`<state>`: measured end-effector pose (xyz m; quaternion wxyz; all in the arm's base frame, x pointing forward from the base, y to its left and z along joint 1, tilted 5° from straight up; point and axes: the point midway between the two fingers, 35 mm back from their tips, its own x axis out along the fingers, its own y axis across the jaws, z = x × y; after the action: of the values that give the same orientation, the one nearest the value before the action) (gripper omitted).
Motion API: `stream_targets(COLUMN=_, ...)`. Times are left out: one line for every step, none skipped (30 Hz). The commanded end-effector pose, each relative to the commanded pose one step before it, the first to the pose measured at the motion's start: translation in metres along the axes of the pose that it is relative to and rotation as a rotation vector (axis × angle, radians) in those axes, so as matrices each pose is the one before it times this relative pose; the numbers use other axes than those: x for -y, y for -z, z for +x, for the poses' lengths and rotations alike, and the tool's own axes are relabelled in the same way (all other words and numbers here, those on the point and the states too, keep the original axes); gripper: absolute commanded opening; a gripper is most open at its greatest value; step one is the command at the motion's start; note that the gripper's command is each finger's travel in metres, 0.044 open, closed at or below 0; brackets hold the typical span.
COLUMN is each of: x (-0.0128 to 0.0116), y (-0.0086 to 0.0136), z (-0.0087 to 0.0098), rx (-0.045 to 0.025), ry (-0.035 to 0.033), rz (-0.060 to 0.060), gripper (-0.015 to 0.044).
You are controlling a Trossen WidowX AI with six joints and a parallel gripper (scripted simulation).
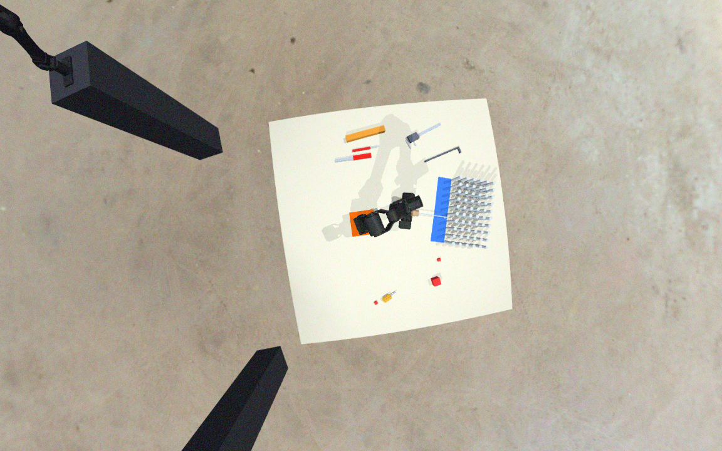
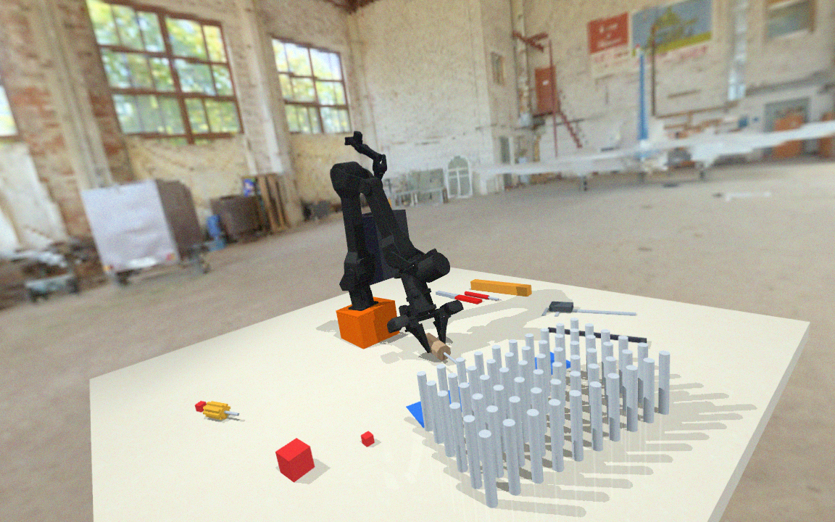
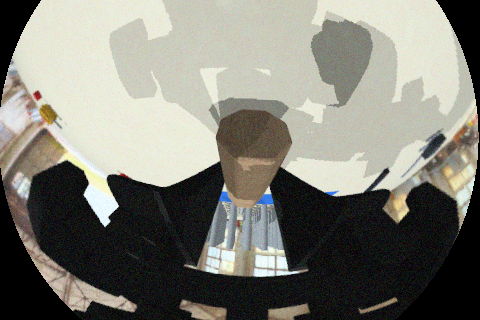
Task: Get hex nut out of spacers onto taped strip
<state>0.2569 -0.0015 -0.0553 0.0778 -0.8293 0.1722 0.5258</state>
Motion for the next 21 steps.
stream_targets(x=0.00098, y=0.00549, z=-0.003, rx=-0.01128, ry=0.00106, rz=0.0033, gripper=0.0)
stream_targets(x=0.00004, y=0.00036, z=-0.0004, rx=-0.00004, ry=0.00005, rz=-0.0001, gripper=0.0)
stream_targets(x=0.00004, y=0.00036, z=-0.0004, rx=-0.00004, ry=0.00005, rz=-0.0001, gripper=0.0)
stream_targets(x=0.00006, y=0.00035, z=-0.00041, rx=-0.00004, ry=0.00009, rz=-0.0001, gripper=0.0)
stream_targets(x=0.00006, y=0.00035, z=-0.00041, rx=-0.00004, ry=0.00009, rz=-0.0001, gripper=0.0)
stream_targets(x=0.00006, y=0.00035, z=-0.00041, rx=-0.00004, ry=0.00009, rz=-0.0001, gripper=0.0)
stream_targets(x=0.00003, y=-0.00038, z=-0.00043, rx=0.00007, ry=0.00001, rz=0.0, gripper=0.0)
stream_targets(x=0.00006, y=-0.00078, z=-0.00086, rx=0.00013, ry=0.00003, rz=0.0, gripper=0.0)
stream_targets(x=0.00007, y=-0.00121, z=-0.00132, rx=0.0002, ry=0.00004, rz=0.0, gripper=0.0)
stream_targets(x=0.00005, y=-0.0015, z=-0.0016, rx=0.00023, ry=0.00002, rz=0.0, gripper=0.0)
stream_targets(x=0.00001, y=-0.00185, z=-0.00192, rx=0.00025, ry=-0.00001, rz=0.0001, gripper=0.0)
stream_targets(x=-0.00003, y=-0.00227, z=-0.00225, rx=0.00026, ry=-0.00001, rz=0.0001, gripper=0.0)
stream_targets(x=-0.00007, y=-0.00271, z=-0.00245, rx=0.0003, ry=0.0, rz=0.0001, gripper=0.0)
stream_targets(x=-0.00012, y=-0.0031, z=-0.00252, rx=0.00035, ry=0.0, rz=0.0, gripper=0.0)
stream_targets(x=-0.00014, y=-0.00303, z=-0.00223, rx=0.00035, ry=0.00001, rz=0.0, gripper=0.0)
stream_targets(x=-0.00016, y=-0.0034, z=-0.00232, rx=0.00039, ry=0.0, rz=0.0, gripper=0.0)
stream_targets(x=-0.00015, y=-0.00338, z=-0.00219, rx=0.00037, ry=-0.00001, rz=0.0, gripper=0.0)
stream_targets(x=-0.00022, y=-0.00336, z=-0.00217, rx=0.00029, ry=-0.00001, rz=0.0, gripper=0.0)
stream_targets(x=-0.00029, y=-0.00326, z=-0.00216, rx=0.00017, ry=-0.00001, rz=0.0001, gripper=0.0)
stream_targets(x=-0.00029, y=-0.00247, z=-0.00178, rx=0.0, ry=0.0, rz=0.0001, gripper=0.0)
stream_targets(x=-0.00017, y=-0.00099, z=-0.0009, rx=-0.00008, ry=-0.00005, rz=0.0002, gripper=0.0)
